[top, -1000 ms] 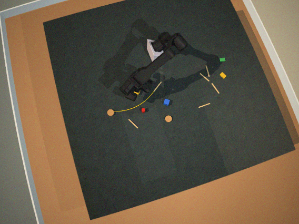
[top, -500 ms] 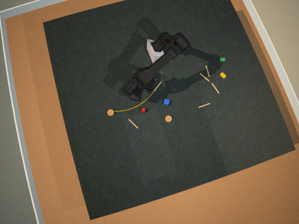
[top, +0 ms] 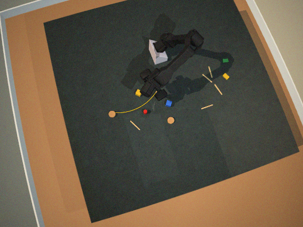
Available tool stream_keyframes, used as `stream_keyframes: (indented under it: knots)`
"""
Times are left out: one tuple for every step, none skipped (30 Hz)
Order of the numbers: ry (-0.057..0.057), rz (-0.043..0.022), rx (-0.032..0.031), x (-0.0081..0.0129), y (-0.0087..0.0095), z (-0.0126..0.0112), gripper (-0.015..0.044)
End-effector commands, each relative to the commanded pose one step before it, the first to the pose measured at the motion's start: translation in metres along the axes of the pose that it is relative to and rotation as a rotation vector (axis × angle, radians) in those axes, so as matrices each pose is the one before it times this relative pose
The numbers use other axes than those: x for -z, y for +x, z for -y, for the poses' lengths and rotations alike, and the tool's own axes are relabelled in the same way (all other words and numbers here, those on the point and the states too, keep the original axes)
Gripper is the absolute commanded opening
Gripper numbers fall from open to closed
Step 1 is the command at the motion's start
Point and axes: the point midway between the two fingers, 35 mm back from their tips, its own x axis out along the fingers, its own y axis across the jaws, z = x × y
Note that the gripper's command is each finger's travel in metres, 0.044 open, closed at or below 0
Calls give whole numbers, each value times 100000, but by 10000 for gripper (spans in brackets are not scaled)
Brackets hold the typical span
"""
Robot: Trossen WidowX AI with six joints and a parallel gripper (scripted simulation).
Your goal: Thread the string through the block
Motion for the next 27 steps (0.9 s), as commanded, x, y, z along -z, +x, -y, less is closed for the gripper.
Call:
stream_keyframes:
  knots:
    - [-31536, 205, 1509, -2559, 75, 938, 440]
    - [0, 0, 0, 0, 0, 0, 440]
    - [0, 0, 0, 0, 0, 0, 440]
    - [0, 0, 0, 0, 0, 0, 440]
    - [0, 0, 0, 0, 0, 0, 440]
    - [0, 0, 0, 0, 0, 0, 440]
    - [0, 0, 0, 0, 0, 0, 440]
    - [0, 0, 0, 0, 0, 0, 440]
    - [0, 0, 0, 0, 0, 0, 440]
    - [0, 0, 0, 0, 0, 0, 440]
    - [0, 0, 0, 0, 0, 0, 440]
    - [0, 0, 0, 0, 0, 0, 440]
    - [0, 0, 0, 0, 0, 0, 414]
    - [0, 0, 0, 0, 0, 0, 387]
    - [0, 0, 0, 0, 0, 0, 361]
    - [0, 0, 0, 0, 0, 0, 335]
    - [0, 0, 0, 0, 0, 0, 309]
    - [0, 0, 0, 0, 0, 0, 282]
    - [0, 0, 0, 0, 0, 0, 256]
    - [0, 0, 0, 0, 0, 0, 230]
    - [0, 0, 0, 0, 0, 0, 204]
    - [0, 0, 0, 0, 0, 0, 177]
    - [0, 0, 0, 0, 0, 0, 151]
    - [0, 0, 0, 0, 0, 0, 125]
    - [0, 0, 0, 0, 0, 0, 123]
    - [0, 0, 0, 0, 0, 0, 123]
    - [0, 0, 0, 0, 0, 0, 123]
